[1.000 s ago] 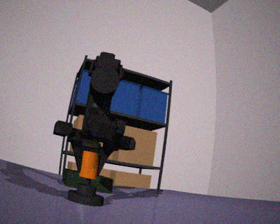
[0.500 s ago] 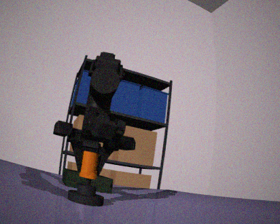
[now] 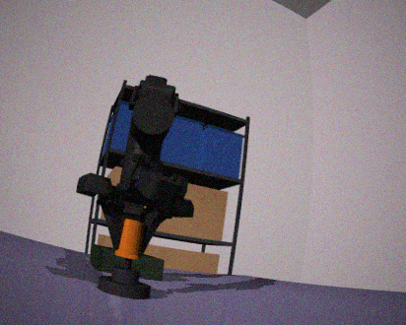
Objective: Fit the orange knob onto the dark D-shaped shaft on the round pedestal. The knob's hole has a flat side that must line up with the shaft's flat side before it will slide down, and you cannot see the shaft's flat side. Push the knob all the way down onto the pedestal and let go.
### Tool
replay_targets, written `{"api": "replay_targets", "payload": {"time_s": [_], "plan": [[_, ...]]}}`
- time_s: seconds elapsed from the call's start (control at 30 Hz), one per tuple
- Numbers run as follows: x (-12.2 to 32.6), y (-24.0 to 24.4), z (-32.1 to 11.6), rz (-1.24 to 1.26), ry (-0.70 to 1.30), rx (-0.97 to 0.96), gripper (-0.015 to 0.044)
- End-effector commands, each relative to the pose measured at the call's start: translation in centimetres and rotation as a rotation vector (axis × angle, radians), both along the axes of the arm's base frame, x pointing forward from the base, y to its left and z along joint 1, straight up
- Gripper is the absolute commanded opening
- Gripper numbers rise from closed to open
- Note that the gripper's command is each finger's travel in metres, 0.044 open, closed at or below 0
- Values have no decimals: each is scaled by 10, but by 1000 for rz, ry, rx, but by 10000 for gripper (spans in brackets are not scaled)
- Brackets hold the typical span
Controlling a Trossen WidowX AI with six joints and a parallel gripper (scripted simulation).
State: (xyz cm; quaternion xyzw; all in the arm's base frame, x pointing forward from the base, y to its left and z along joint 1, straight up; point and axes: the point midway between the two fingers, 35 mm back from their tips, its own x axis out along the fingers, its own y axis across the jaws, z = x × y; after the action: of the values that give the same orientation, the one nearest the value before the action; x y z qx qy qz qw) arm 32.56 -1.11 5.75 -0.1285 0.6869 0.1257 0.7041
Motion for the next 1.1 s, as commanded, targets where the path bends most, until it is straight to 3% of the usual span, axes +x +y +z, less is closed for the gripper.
{"api": "replay_targets", "payload": {"time_s": [0.0, 0.5, 0.73, 1.07], "plan": [[1, 0, -1, 9, -2, -2, 0], [-5, 0, 2, 9, -2, -2, 0], [-4, 0, 2, 208, -2, -7, 0], [-1, 0, 0, 219, -2, -7, 0]]}}
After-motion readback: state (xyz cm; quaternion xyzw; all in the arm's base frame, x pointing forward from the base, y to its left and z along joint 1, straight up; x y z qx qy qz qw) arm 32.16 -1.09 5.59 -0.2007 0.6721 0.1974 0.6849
